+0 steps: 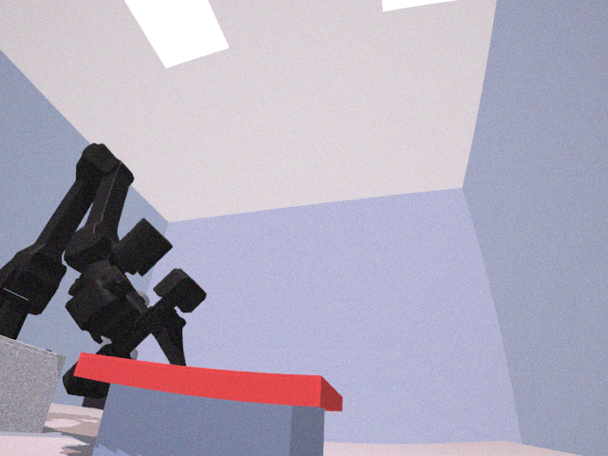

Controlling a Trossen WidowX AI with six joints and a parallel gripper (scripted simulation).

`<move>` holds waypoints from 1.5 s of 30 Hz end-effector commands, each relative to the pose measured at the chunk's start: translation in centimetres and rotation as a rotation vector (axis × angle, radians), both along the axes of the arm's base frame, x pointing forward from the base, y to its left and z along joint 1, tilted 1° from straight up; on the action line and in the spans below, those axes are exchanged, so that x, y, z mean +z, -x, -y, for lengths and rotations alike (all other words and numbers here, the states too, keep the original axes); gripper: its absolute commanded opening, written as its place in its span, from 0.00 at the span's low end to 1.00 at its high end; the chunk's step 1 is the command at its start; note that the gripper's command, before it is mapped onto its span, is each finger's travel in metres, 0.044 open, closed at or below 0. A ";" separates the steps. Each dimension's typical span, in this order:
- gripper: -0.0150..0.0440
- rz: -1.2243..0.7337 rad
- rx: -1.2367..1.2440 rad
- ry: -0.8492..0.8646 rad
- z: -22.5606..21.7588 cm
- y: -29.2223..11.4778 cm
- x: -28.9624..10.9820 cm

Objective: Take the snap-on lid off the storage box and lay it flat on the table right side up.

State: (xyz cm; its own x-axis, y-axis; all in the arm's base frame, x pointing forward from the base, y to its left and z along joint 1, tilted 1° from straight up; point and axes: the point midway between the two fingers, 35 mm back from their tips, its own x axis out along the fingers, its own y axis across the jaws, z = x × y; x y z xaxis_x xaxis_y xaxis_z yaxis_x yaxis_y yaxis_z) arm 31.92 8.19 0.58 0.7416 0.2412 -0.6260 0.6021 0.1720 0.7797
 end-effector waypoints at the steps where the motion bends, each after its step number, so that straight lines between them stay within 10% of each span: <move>1: 0.25 0.000 0.000 0.000 0.0 0.0 0.1; 45: 0.25 0.000 0.000 0.000 0.1 0.2 1.0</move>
